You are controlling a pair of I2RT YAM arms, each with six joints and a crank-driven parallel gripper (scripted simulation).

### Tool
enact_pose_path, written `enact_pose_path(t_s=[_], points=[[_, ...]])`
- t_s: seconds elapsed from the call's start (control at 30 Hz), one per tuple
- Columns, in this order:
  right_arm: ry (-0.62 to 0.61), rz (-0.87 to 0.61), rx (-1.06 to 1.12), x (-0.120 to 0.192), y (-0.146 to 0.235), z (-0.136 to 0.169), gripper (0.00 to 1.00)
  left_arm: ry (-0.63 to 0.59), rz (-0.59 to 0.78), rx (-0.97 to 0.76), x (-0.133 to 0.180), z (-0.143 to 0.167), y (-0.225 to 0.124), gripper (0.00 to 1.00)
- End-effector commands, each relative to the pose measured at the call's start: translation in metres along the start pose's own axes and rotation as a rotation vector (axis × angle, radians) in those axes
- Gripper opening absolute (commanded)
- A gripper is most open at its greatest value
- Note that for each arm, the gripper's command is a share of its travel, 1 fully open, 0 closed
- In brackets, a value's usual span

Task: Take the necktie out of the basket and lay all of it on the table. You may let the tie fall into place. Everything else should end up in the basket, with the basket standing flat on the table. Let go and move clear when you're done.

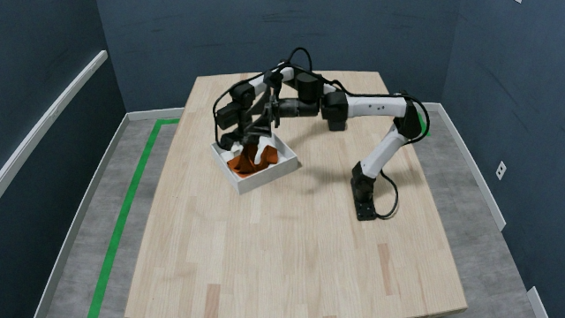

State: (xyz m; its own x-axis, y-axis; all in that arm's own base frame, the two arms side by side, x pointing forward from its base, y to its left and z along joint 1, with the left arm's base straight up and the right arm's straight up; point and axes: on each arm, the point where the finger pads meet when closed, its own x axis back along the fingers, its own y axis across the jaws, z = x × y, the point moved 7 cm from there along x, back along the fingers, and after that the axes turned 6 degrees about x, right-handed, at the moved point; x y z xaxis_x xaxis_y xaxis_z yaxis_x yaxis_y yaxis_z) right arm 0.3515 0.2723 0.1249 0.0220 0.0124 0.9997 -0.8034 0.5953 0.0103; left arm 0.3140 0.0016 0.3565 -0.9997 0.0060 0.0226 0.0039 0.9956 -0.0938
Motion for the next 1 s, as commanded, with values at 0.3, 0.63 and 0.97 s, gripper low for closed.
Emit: enact_pose_path(t_s=[0.3, 0.63, 0.97], points=[[-0.011, -0.004, 0.003, 0.068, 0.002, 0.0, 0.05, 0.0, 0.0, 0.0, 0.0, 0.0, 0.0, 1.0], [-0.011, -0.004, 0.003, 0.122, 0.001, 0.001, 0.05, 0.0, 0.0, 0.0, 0.0, 0.0, 0.0, 1.0], [-0.016, -0.003, 0.005, 0.163, 0.002, 0.002, 0.05, 0.0, 0.0, 0.0, 0.0, 0.0, 0.0, 1.0]])
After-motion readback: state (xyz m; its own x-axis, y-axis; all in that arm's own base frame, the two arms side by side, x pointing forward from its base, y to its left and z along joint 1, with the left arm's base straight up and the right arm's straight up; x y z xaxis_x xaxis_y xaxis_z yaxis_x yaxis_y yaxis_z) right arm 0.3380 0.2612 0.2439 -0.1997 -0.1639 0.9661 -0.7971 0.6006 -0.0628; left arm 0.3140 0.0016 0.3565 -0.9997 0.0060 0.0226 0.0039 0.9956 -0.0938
